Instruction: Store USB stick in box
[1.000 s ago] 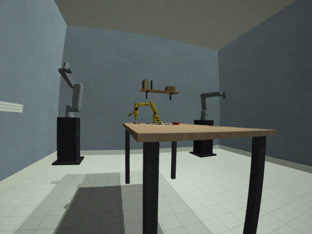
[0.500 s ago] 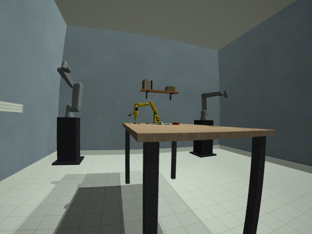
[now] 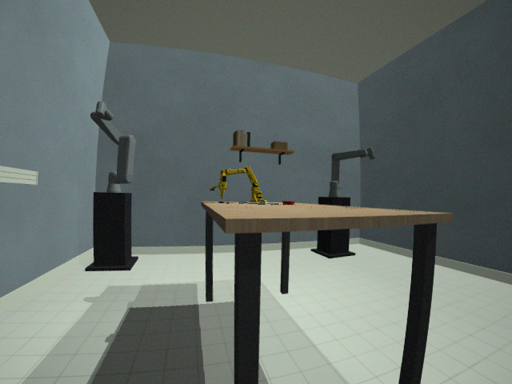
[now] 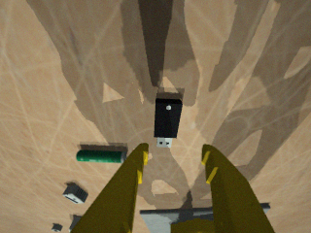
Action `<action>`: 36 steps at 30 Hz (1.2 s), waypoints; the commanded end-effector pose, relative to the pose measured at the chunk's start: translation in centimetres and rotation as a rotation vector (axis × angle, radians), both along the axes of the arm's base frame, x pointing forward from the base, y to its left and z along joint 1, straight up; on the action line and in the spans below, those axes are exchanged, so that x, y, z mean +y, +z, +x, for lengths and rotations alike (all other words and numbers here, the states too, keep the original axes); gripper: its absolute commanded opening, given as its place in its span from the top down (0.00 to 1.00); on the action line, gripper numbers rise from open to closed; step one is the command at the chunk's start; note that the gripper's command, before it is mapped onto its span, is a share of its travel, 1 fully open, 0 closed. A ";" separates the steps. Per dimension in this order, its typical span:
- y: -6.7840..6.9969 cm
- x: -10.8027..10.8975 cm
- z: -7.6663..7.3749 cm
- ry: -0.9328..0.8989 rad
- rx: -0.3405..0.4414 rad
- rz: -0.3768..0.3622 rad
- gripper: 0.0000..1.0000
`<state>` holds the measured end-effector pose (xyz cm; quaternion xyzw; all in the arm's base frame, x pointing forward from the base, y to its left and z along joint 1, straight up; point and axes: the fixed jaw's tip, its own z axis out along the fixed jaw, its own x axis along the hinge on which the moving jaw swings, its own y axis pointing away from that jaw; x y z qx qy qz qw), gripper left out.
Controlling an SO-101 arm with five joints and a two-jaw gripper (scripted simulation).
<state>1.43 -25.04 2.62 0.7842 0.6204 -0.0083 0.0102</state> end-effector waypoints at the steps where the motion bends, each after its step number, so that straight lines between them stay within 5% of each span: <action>1: -0.6 0.3 0.0 0.003 0.000 0.022 0.80; 36: -2.5 0.3 0.0 0.003 0.000 0.022 0.80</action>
